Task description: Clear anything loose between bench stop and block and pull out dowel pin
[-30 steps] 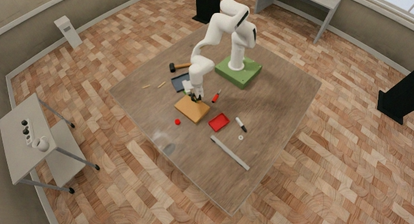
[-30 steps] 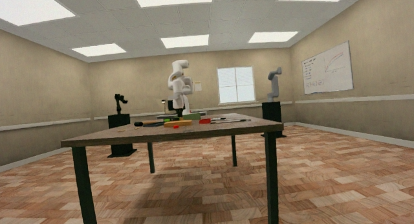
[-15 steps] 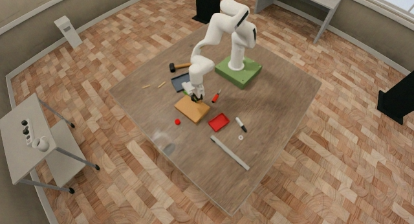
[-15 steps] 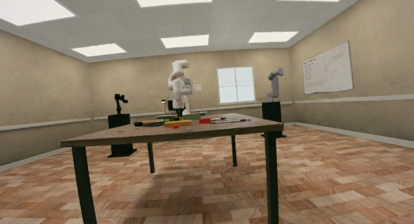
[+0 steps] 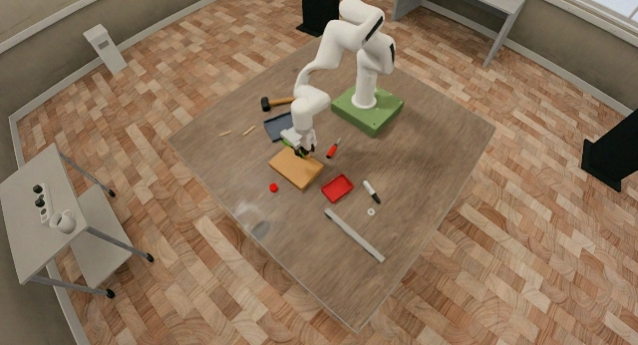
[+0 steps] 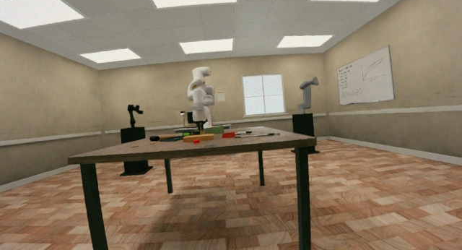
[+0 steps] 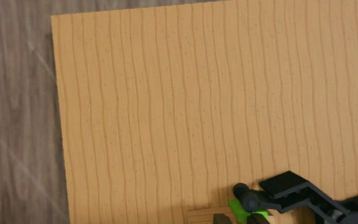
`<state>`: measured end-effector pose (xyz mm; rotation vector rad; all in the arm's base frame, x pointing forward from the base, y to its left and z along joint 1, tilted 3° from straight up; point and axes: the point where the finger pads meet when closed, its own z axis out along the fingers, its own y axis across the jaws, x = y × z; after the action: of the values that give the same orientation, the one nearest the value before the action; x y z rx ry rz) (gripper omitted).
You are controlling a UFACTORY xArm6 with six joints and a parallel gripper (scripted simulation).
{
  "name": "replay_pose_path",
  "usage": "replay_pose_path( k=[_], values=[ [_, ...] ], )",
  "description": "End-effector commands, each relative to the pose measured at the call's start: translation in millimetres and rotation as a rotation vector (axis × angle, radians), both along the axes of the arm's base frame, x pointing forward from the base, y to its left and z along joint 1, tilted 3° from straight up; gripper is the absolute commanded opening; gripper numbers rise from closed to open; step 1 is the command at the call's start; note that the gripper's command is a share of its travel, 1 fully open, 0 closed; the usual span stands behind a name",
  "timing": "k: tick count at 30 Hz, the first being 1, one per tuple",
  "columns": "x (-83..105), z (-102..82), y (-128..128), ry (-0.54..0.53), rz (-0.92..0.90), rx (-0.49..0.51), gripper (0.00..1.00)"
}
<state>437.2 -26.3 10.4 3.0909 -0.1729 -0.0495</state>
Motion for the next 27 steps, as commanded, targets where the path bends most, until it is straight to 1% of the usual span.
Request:
replay_pose_path(
  k=[1,5,20,22,27],
  values=[
    [2.4,2.0,-0.1,-0.004,0.064,0.005,0.00],
    [2.4,2.1,-0.1,-0.002,0.098,0.006,0.00],
    [2.4,2.3,-0.1,0.009,0.362,0.014,0.00],
    [2.4,2.3,-0.1,0.009,0.362,0.014,0.00],
    [2.4,2.4,-0.1,0.013,0.452,0.017,0.00]
  ],
)
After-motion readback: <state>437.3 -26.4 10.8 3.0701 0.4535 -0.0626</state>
